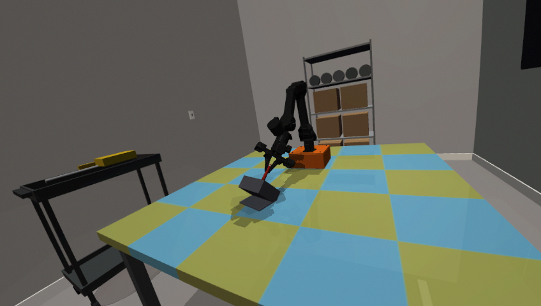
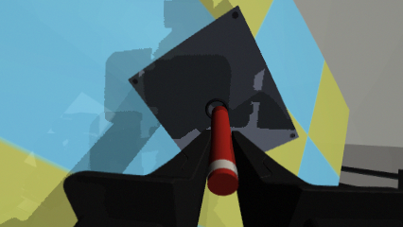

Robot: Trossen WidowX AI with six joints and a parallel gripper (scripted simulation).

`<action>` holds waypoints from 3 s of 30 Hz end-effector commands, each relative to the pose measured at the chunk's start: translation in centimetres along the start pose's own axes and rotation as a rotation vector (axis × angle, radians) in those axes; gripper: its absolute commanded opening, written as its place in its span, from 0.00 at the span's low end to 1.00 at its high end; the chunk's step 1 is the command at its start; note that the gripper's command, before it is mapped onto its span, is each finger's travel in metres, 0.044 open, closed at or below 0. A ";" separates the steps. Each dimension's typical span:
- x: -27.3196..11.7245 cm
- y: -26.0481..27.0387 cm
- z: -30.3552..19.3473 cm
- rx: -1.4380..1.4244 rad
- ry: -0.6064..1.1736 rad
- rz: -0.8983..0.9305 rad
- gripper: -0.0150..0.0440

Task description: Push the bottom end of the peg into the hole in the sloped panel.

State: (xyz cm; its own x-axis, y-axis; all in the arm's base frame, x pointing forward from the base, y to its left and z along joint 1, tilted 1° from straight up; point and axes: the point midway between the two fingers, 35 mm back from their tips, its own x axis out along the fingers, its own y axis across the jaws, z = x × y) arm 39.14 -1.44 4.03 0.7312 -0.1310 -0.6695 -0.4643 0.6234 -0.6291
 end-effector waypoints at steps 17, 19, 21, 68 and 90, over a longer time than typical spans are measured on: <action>0.6 0.3 -0.1 0.000 0.002 0.002 0.25; 0.7 0.3 -0.2 0.000 0.002 0.002 0.25; 0.8 0.3 -0.2 0.000 0.002 0.002 0.25; 3.6 0.4 -0.1 0.000 0.001 0.000 0.25; 3.4 0.2 -0.1 0.007 0.001 -0.003 0.88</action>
State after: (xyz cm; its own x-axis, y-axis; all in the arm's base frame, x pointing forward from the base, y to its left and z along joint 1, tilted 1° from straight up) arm 41.51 -1.82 1.53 0.7326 -0.1337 -0.6674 -0.4583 0.6281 -0.6289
